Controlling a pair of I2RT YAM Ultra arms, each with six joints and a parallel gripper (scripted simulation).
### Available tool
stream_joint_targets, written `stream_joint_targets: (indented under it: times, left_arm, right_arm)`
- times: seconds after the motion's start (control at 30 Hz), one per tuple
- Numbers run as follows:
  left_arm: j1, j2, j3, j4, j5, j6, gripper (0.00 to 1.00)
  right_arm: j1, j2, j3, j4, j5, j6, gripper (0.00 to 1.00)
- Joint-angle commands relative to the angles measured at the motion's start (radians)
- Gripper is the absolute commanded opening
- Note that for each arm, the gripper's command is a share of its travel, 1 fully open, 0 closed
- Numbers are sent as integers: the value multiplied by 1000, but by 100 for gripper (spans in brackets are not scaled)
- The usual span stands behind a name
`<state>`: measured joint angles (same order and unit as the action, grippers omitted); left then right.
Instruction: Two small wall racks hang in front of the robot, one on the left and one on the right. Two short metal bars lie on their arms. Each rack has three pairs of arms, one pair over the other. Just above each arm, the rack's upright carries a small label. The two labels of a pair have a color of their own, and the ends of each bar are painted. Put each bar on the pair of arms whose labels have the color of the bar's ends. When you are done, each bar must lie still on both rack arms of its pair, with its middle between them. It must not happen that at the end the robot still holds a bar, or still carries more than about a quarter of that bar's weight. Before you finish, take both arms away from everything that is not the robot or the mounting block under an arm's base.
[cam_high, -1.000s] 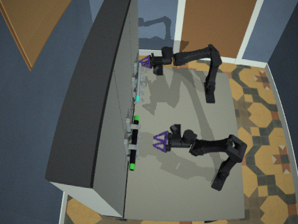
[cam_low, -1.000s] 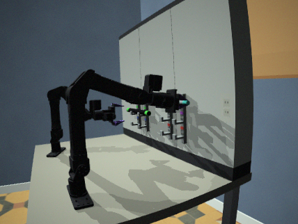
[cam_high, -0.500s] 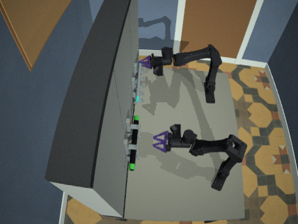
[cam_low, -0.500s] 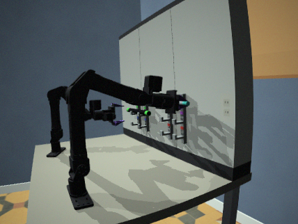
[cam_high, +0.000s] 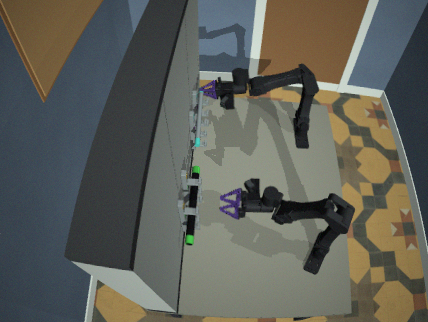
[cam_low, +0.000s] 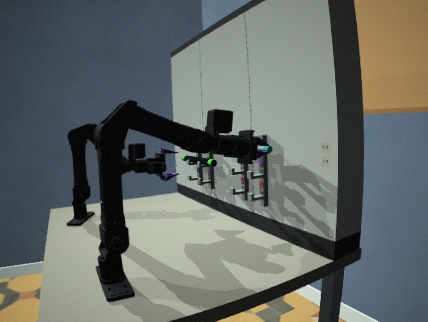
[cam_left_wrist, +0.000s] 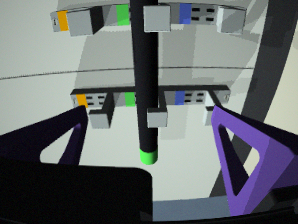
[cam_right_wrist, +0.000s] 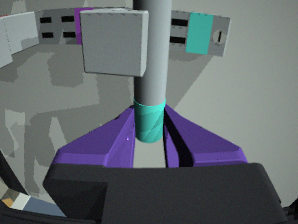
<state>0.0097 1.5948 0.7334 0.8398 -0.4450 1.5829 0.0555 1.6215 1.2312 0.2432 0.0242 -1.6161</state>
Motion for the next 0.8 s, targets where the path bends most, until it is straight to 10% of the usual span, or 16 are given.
stream_joint_targets:
  times: [0.0, 0.77]
  left_arm:
    - [8, -27, -17, 12, 7, -11, 100]
    - [8, -27, -17, 12, 7, -11, 100]
  right_arm:
    - [-7, -21, 18, 89, -7, 51, 0]
    - [-6, -18, 4, 110, -7, 52, 0]
